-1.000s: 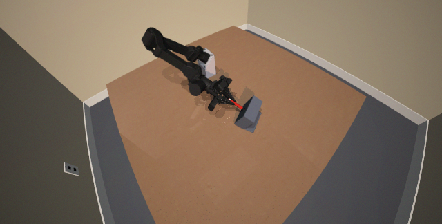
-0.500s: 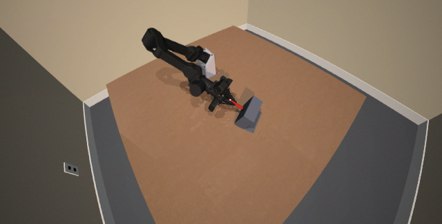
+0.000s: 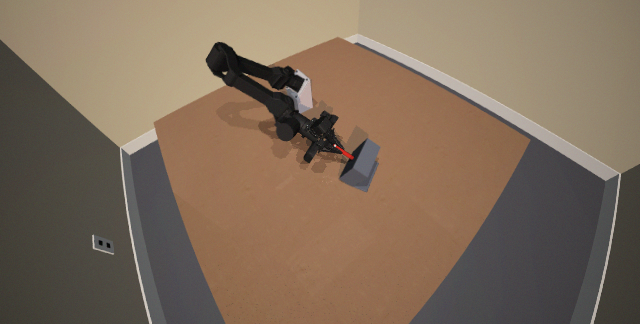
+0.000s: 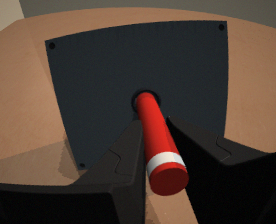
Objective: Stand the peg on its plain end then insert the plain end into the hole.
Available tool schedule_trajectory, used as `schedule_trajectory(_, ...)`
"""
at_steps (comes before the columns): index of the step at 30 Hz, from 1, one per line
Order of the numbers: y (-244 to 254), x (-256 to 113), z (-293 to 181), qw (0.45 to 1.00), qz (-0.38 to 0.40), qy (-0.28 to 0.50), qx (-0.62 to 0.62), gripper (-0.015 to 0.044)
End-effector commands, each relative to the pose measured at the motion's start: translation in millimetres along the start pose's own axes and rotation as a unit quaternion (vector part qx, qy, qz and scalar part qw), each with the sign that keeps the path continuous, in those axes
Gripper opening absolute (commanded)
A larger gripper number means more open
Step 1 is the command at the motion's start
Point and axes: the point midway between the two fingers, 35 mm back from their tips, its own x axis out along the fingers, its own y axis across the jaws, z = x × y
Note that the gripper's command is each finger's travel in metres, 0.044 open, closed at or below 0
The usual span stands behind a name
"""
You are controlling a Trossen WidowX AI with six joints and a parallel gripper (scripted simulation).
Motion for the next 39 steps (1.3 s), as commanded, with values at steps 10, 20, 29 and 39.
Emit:
schedule_trajectory(10,-1,8,-1,1.0,-0.001,0.001,0.001,0.0)
schedule_trajectory(20,-1,14,-2,1.0,-0.001,0.001,0.001,0.0)
schedule_trajectory(29,-1,19,-2,1.0,-0.002,0.001,0.001,0.0)
schedule_trajectory(39,-1,24,-2,1.0,-0.002,0.001,0.001,0.0)
